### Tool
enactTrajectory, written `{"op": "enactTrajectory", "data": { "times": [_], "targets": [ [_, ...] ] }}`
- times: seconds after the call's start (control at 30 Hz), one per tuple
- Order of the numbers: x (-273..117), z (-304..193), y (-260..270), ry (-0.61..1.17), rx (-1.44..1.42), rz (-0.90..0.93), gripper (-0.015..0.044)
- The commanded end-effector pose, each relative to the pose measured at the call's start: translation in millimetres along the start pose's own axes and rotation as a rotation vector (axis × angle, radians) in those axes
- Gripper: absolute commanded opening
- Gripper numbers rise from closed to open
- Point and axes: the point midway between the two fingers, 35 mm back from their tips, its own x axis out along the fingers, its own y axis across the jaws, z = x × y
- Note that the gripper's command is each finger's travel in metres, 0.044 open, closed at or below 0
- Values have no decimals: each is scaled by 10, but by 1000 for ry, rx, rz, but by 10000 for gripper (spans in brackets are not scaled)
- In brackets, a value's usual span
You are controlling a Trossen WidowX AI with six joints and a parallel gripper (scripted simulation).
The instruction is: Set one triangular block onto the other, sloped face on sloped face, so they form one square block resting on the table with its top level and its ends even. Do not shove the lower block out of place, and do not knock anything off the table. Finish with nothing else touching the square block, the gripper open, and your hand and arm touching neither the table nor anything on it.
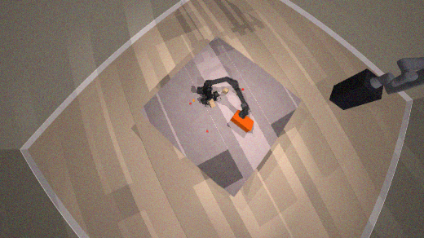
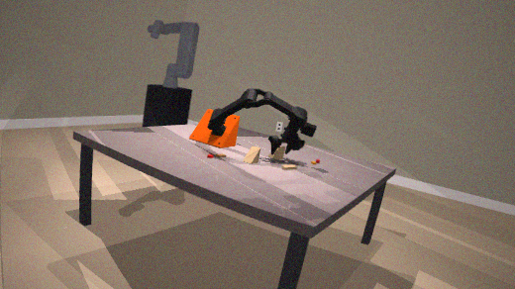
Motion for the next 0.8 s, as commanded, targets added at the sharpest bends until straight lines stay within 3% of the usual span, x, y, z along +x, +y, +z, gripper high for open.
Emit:
{"op": "enactTrajectory", "data": {
  "times": [0.0, 0.2, 0.47, 0.77],
  "targets": [
    [90, -11, -24, 9, -11, -15, 440],
    [163, -17, -33, 15, -16, -23, 440],
    [163, -17, -33, 15, -16, -23, 230],
    [163, -17, -33, 15, -16, -23, 170]
  ]
}}
